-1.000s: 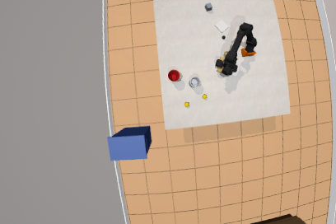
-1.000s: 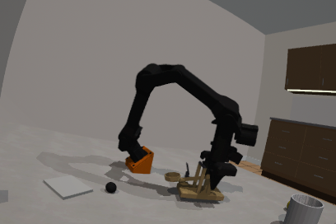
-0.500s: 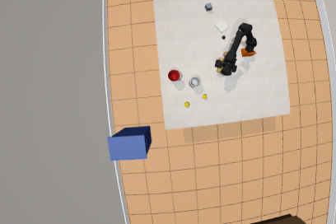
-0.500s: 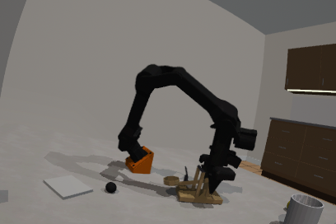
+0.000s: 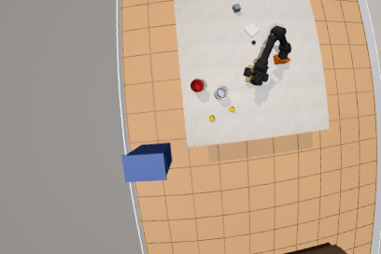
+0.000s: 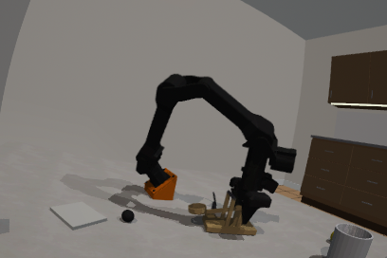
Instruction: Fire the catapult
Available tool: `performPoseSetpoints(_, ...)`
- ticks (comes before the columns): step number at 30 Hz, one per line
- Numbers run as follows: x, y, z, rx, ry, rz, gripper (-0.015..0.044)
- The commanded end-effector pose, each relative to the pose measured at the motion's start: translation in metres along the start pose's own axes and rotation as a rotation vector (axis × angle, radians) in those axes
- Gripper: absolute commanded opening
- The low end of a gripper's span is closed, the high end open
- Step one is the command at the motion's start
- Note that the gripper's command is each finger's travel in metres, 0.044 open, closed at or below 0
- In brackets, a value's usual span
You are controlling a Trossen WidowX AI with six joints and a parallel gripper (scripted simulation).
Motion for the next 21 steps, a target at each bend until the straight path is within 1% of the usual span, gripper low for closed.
performPoseSetpoints(1,-0.002,-0.002,0.019,-0.005,0.001,-0.002,0.044)
performPoseSetpoints(5,-0.001,-0.002,0.079,-0.007,-0.001,0.0,0.044)
performPoseSetpoints(7,0.001,0.0,0.097,-0.006,-0.001,0.0,0.044)
performPoseSetpoints(9,0.002,0.0,0.099,-0.006,-0.001,0.0,0.044)
performPoseSetpoints(10,0.0,-0.003,0.082,-0.005,0.006,0.006,0.044)
performPoseSetpoints(13,0.0,-0.003,0.082,-0.005,0.006,0.006,0.044)
performPoseSetpoints(16,0.004,0.0,0.095,-0.006,0.012,0.003,0.044)
performPoseSetpoints(19,0.004,0.0,0.095,-0.006,0.012,0.003,0.044)
performPoseSetpoints(21,0.004,0.0,0.088,-0.006,0.012,0.003,0.044)
Point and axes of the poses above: the point midway between the two fingers, 35 mm back from their tips, its own z axis back along the fingers, its own x axis across the jaws, y = z × x, the point moved 9 cm from there along z, back along the fingers, and after that the axes turned 12 degrees about z, right-handed, at the moved point
